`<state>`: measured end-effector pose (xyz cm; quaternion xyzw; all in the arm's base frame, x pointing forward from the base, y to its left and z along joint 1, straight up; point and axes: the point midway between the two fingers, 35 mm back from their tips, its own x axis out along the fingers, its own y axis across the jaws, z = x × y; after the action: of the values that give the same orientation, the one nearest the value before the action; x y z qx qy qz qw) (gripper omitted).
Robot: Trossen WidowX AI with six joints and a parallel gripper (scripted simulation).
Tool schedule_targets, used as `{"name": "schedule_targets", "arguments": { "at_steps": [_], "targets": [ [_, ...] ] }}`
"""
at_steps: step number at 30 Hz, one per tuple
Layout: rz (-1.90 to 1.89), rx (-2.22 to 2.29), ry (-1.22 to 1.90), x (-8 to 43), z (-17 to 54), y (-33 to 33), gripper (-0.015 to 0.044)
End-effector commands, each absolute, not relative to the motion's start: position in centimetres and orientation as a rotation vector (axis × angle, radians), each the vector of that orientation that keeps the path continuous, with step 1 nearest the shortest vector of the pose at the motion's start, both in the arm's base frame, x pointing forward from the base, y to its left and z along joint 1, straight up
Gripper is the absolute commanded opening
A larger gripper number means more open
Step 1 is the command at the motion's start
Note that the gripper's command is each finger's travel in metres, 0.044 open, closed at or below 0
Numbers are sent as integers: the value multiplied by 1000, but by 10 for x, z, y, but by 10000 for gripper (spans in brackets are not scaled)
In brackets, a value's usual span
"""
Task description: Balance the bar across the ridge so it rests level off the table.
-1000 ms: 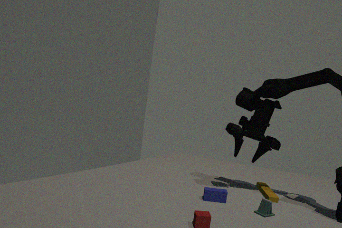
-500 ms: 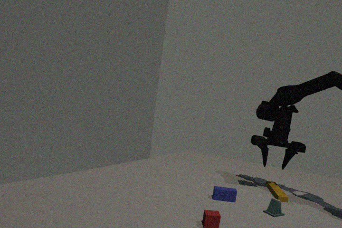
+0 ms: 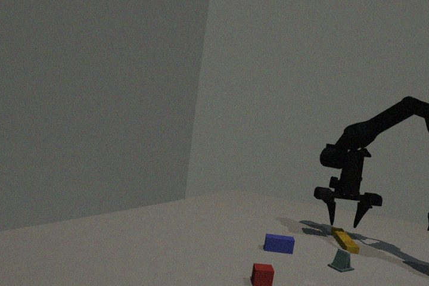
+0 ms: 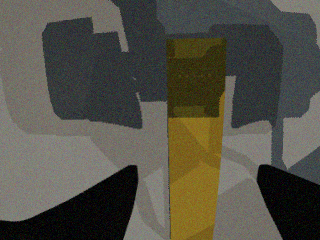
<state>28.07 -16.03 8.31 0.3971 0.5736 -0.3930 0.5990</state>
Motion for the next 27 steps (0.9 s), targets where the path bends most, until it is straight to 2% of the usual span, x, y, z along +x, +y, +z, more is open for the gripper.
{"name": "schedule_targets", "arguments": {
  "at_steps": [1,27],
  "targets": [
    [-912,915,1333,280,76,-161,315],
    [-912,915,1333,281,50,-161,315]
  ]
}}
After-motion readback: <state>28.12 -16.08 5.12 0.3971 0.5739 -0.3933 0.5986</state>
